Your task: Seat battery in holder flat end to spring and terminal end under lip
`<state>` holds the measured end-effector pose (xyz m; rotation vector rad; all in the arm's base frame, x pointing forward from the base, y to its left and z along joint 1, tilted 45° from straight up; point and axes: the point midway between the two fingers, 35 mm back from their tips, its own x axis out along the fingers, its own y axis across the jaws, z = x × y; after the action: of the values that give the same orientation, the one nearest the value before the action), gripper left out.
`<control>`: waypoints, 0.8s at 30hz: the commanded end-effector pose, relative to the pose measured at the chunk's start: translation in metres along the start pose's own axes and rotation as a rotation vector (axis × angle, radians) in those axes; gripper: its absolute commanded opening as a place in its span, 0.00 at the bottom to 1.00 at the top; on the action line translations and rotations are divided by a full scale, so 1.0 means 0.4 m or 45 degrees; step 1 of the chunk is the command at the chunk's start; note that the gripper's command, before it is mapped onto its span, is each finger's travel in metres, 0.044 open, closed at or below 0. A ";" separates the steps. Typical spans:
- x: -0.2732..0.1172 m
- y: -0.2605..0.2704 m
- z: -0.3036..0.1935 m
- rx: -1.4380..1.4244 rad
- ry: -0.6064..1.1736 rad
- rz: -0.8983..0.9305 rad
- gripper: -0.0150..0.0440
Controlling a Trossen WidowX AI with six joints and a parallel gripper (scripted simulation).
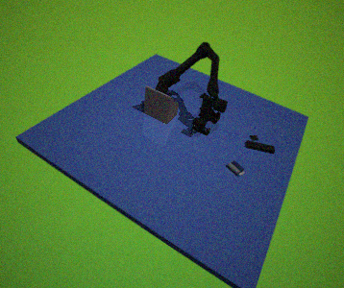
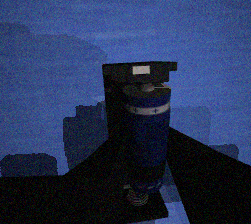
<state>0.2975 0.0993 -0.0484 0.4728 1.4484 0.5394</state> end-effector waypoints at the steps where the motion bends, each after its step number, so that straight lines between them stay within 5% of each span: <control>1: 0.015 0.000 -0.017 0.007 0.063 0.001 0.40; 24: 0.012 0.013 -0.011 -0.007 0.211 -0.004 0.40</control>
<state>0.2956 0.1050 -0.0477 0.4295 1.5784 0.5852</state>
